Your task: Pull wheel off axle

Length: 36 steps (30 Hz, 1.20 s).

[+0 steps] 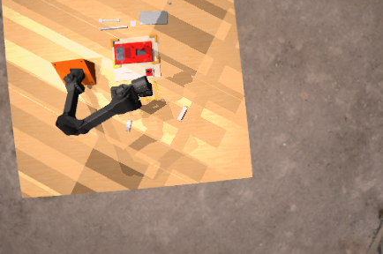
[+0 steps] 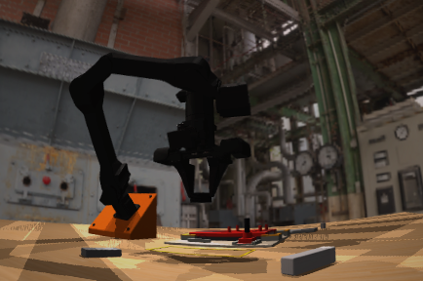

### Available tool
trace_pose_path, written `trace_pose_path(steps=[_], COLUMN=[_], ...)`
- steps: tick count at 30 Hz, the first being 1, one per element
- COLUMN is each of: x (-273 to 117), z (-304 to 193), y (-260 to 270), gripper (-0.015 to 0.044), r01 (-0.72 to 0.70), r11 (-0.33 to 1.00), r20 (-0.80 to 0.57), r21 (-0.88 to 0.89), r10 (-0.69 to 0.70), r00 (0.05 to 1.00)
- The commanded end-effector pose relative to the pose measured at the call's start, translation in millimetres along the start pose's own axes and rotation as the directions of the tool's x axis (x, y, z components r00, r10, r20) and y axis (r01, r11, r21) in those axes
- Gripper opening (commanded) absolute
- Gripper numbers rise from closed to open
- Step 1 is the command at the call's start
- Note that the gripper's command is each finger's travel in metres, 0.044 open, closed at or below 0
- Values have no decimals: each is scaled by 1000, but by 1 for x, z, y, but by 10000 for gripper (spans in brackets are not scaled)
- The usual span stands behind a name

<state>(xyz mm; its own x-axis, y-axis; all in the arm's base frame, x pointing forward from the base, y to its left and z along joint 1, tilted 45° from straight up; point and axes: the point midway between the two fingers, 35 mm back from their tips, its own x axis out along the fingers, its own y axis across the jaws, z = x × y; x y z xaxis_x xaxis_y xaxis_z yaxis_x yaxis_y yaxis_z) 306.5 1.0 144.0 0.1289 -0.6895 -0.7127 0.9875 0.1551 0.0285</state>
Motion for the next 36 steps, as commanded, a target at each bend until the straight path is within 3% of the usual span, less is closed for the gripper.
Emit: trace_pose_path(steps=[1, 8, 21, 27, 36], x=[11, 27, 95, 98, 94], z=[2, 1, 3, 3, 3], y=[-2, -1, -3, -3, -2], gripper=[0, 0, 0, 0, 236], r01=[8, 8, 7, 7, 4], r11=[1000, 1000, 1000, 1000, 1000], r20=[6, 4, 8, 9, 5], r21=[-6, -5, -5, -5, 3], r10=[-8, -8, -7, -7, -4], r00=[1000, 1000, 1000, 1000, 1000])
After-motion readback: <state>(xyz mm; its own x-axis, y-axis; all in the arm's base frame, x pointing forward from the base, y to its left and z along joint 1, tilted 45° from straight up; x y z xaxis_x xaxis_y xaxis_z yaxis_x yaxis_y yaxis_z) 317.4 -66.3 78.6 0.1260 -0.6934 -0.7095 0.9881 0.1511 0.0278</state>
